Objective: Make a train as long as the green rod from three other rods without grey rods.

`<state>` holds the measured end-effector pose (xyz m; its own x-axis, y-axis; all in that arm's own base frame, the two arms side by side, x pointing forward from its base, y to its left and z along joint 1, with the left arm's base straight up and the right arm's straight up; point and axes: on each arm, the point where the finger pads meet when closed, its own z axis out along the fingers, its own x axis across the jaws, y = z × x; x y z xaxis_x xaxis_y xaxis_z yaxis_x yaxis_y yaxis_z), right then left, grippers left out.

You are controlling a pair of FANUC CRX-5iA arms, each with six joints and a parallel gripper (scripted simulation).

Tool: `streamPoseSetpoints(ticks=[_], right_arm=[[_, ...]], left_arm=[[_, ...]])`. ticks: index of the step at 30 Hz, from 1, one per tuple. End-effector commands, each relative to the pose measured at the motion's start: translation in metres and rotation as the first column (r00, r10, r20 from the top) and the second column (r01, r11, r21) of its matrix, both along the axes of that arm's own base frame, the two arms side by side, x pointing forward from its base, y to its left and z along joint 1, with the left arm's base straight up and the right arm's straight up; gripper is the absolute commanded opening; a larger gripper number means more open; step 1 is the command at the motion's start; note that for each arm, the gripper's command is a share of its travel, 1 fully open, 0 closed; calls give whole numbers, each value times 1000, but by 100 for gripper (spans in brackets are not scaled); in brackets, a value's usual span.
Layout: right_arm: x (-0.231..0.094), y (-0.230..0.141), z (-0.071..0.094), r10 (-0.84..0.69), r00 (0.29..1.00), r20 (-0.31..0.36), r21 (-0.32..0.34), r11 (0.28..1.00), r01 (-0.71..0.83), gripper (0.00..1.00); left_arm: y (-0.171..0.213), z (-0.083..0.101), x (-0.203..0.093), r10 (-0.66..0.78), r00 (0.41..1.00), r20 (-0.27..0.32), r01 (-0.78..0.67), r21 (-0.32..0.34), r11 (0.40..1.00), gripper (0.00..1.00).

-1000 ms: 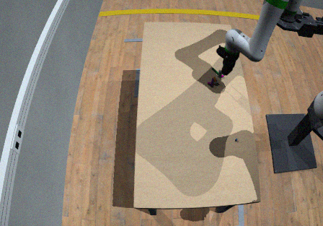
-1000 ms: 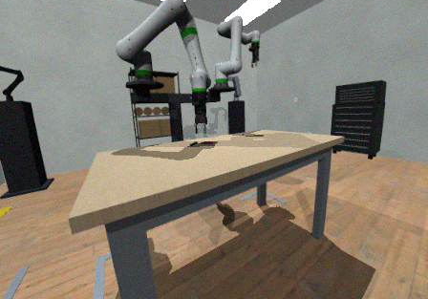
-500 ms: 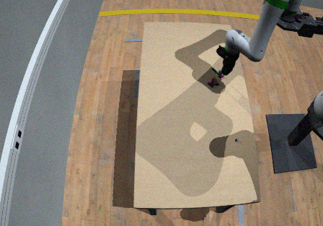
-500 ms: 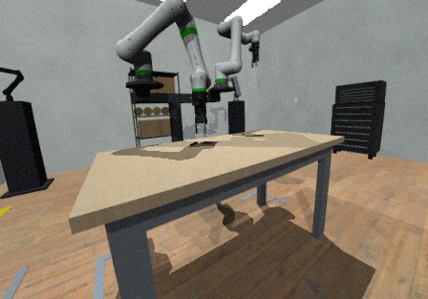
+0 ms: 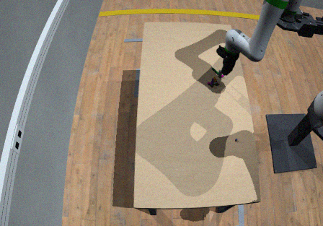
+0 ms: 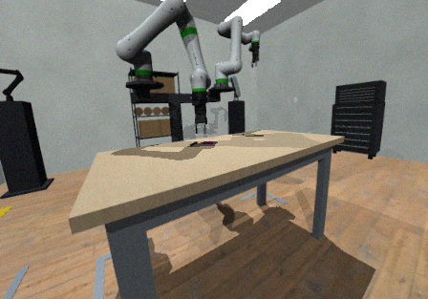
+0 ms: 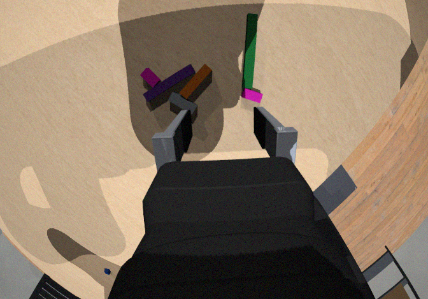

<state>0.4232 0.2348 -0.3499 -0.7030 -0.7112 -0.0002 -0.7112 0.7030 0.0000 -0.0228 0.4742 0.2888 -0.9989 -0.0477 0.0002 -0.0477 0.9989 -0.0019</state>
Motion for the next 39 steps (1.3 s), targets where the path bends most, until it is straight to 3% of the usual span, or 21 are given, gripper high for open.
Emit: streamPoseSetpoints(ticks=[1,39], right_arm=[[1,0,1,0,1000,1,1,1000,0,100],[1,-2,1,38,999,1,1,999,-38,100]], left_arm=[[0,1,0,0,1000,0,0,2,1000,100],[0,1,0,0,1000,0,0,2,1000,100]])
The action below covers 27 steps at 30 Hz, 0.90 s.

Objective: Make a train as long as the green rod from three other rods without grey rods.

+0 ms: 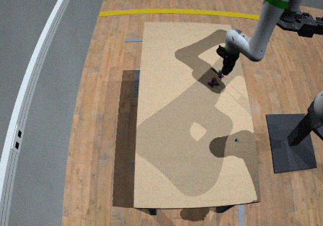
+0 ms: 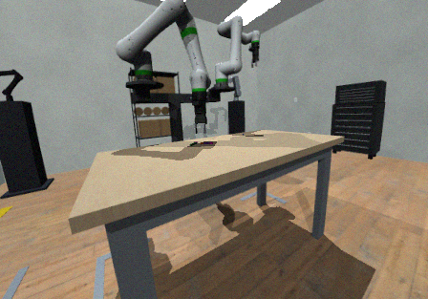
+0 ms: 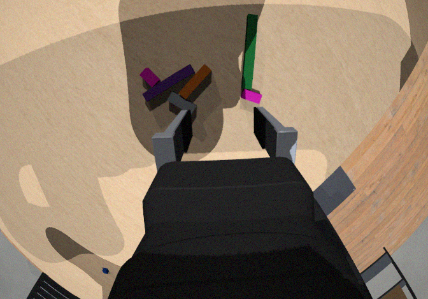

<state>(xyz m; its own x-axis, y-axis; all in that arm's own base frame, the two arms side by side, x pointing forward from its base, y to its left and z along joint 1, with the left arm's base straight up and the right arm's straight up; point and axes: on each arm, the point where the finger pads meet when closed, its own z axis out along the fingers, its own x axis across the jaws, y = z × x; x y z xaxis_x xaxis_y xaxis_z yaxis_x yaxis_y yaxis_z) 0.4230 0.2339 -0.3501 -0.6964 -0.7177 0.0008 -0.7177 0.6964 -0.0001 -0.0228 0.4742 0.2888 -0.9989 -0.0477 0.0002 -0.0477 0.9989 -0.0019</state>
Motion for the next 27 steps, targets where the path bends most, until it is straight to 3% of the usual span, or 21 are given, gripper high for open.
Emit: streamPoseSetpoints(ticks=[1,12,16,18,22,27], right_arm=[[2,-3,1,72,997,2,1,997,-72,100],[4,-24,0,454,891,2,0,891,-454,100],[4,-27,0,512,859,2,0,859,-512,100],[3,-33,1,614,789,2,0,789,-614,100],[2,-38,1,695,719,2,-1,719,-695,100],[1,-39,1,700,714,2,-1,714,-700,100]], left_arm=[[0,1,0,0,1000,0,0,2,1000,100],[0,1,0,0,1000,0,0,2,1000,100],[0,1,0,0,1000,0,0,2,1000,100],[0,1,0,0,1000,0,0,2,1000,100],[0,1,0,0,1000,0,0,2,1000,100],[0,1,0,0,1000,0,0,2,1000,100]])
